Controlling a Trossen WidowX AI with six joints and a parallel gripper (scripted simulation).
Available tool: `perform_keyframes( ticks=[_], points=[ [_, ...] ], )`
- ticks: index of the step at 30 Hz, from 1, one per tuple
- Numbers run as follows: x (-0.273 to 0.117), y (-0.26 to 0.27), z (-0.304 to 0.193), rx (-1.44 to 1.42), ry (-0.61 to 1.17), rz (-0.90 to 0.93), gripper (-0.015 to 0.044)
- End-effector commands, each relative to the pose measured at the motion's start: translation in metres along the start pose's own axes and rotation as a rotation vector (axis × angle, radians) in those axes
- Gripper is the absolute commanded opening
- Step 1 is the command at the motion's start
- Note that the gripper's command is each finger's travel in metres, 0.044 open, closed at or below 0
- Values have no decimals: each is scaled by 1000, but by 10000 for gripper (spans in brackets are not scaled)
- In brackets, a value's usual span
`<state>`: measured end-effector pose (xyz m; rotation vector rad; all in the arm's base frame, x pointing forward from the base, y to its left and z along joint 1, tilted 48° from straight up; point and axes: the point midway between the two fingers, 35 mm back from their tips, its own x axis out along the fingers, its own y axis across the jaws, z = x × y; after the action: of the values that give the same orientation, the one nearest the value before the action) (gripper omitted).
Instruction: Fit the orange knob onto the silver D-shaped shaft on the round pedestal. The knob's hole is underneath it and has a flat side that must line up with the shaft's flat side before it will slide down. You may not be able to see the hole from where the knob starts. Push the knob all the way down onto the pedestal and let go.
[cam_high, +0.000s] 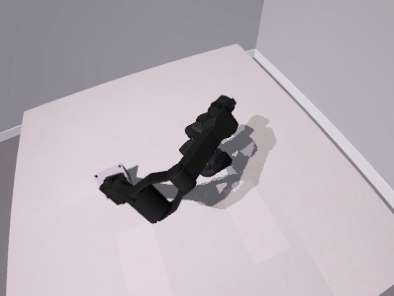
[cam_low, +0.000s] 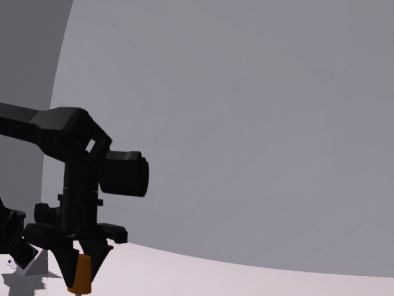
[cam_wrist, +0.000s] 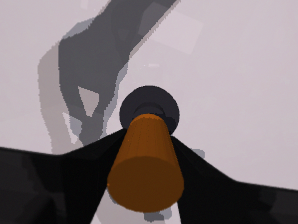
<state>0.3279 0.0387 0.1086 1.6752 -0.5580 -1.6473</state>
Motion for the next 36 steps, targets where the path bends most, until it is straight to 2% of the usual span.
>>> perform_keyframes(
  ticks=[1,26,30,36],
  points=[
    [-2,-1,-2,-105,6,0,0],
    [-2,1,-1,-137,6,1,0],
    [-2,0,-2,-16,6,0,0],
    [-2,-1,-2,378,6,-1,0]
  ],
)
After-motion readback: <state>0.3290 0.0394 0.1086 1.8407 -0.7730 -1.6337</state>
